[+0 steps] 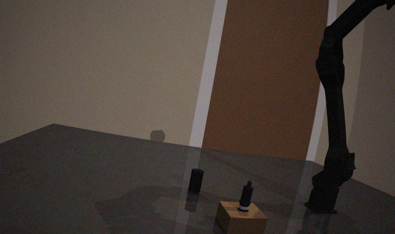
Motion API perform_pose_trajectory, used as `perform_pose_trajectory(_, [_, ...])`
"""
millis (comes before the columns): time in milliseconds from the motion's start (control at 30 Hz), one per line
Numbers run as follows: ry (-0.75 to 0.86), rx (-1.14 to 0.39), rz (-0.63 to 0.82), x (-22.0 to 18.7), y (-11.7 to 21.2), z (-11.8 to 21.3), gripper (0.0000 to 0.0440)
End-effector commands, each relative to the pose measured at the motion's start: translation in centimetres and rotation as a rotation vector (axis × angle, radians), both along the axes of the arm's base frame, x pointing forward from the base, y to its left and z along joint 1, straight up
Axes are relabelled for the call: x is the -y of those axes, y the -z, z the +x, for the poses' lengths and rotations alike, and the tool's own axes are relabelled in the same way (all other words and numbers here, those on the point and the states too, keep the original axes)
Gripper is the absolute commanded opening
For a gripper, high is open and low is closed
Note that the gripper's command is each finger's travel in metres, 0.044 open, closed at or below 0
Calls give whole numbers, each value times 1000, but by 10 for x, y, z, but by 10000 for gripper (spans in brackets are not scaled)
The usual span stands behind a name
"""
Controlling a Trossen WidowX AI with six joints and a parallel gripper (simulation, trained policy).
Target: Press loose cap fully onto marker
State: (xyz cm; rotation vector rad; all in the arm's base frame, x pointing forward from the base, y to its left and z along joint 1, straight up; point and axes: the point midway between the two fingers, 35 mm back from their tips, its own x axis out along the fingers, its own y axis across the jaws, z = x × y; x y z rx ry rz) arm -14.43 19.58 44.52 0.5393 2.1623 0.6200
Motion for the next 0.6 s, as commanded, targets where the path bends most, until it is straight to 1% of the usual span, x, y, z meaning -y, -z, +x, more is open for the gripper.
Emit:
perform_pose_trajectory(0, [41, 8, -25, -9, 6, 5, 310])
perform_pose_trajectory(567, [189, 22, -88, -37, 19, 32, 327])
